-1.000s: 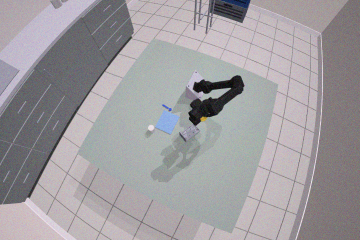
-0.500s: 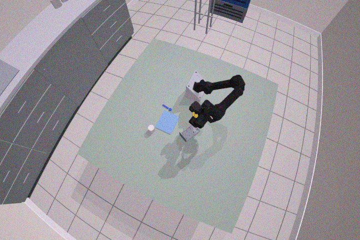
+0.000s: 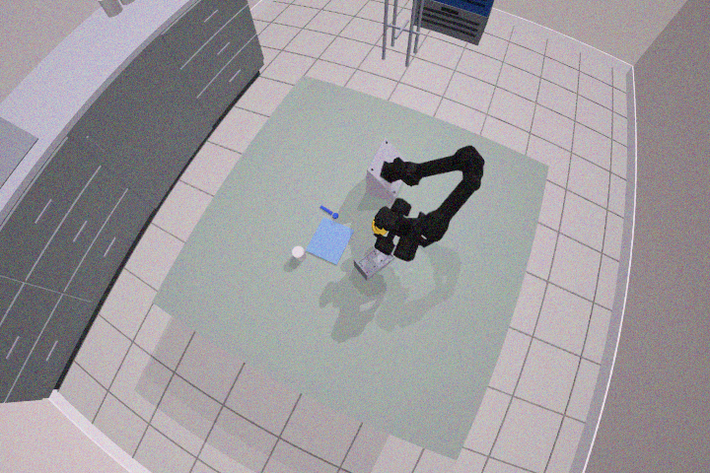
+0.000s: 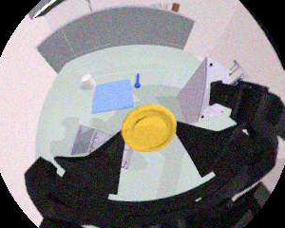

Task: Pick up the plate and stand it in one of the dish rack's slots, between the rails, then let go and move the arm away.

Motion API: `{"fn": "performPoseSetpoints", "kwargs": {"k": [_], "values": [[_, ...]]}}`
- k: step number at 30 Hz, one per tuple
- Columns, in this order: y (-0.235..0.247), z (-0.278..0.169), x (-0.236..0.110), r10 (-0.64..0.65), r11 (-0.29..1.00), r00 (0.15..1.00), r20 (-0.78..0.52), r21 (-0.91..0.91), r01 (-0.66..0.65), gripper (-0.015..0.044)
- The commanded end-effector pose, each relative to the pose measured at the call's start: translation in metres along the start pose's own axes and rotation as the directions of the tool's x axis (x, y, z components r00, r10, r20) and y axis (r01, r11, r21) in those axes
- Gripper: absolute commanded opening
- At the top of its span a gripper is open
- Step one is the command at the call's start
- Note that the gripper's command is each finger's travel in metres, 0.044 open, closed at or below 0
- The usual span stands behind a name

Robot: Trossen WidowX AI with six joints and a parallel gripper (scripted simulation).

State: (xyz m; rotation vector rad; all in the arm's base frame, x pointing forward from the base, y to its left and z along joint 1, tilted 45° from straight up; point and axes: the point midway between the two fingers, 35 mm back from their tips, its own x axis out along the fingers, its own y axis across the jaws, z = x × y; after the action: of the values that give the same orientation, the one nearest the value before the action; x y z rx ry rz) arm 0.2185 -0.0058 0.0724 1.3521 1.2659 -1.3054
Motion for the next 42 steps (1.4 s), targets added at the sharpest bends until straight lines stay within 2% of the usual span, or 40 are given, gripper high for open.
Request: {"fn": "performPoseSetpoints", "kwargs": {"k": [1,10,20,31,42], "values": [[0.002,0.001,0.006,0.037,0.999,0.996,0.078,-0.041,-0.034,0.0000],[0.009,-0.001,0.017,0.150,0.981,0.959,0.241,-0.157,-0.114,0.0000],[0.017,-0.008,0.022,0.311,0.935,0.874,0.374,-0.285,-0.211,0.0000],[0.023,-0.019,0.021,0.503,0.850,0.735,0.456,-0.417,-0.323,0.0000],[0.024,-0.033,0.012,0.678,0.729,0.565,0.471,-0.532,-0.431,0.0000]]}}
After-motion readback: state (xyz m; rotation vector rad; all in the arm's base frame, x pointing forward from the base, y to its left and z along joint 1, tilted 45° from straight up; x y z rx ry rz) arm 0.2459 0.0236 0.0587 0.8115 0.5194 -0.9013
